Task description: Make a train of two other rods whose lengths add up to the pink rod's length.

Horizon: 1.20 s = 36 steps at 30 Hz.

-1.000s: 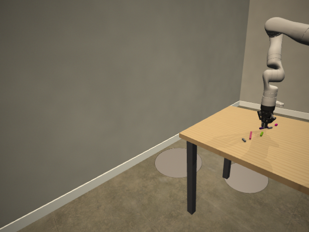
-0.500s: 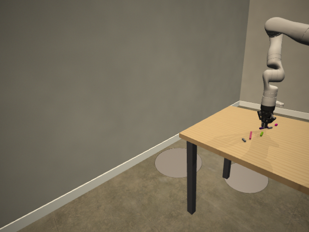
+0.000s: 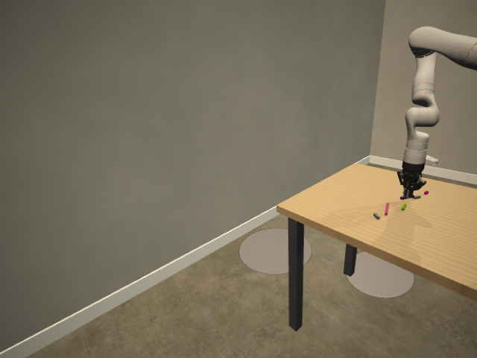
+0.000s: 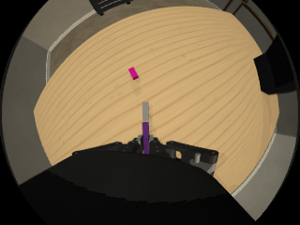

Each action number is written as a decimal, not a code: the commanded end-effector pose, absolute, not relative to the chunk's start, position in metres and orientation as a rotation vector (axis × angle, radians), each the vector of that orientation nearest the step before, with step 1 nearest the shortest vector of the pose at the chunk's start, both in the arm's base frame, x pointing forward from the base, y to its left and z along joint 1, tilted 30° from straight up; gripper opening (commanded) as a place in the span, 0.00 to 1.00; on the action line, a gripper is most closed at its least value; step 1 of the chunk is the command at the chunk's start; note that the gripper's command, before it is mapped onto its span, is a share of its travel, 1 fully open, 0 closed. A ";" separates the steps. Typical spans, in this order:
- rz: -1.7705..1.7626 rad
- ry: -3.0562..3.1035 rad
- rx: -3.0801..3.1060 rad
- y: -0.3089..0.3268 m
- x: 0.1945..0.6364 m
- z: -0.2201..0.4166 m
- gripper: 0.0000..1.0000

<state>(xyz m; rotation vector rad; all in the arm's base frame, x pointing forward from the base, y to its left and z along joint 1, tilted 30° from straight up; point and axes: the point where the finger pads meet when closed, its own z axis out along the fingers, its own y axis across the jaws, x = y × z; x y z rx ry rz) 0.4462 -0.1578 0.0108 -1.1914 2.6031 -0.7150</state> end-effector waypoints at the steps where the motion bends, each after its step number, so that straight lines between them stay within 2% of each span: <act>1: -0.717 2.604 -1.187 -0.159 0.447 0.012 0.05; 36: -0.717 2.604 -1.187 -0.162 0.450 0.006 0.05</act>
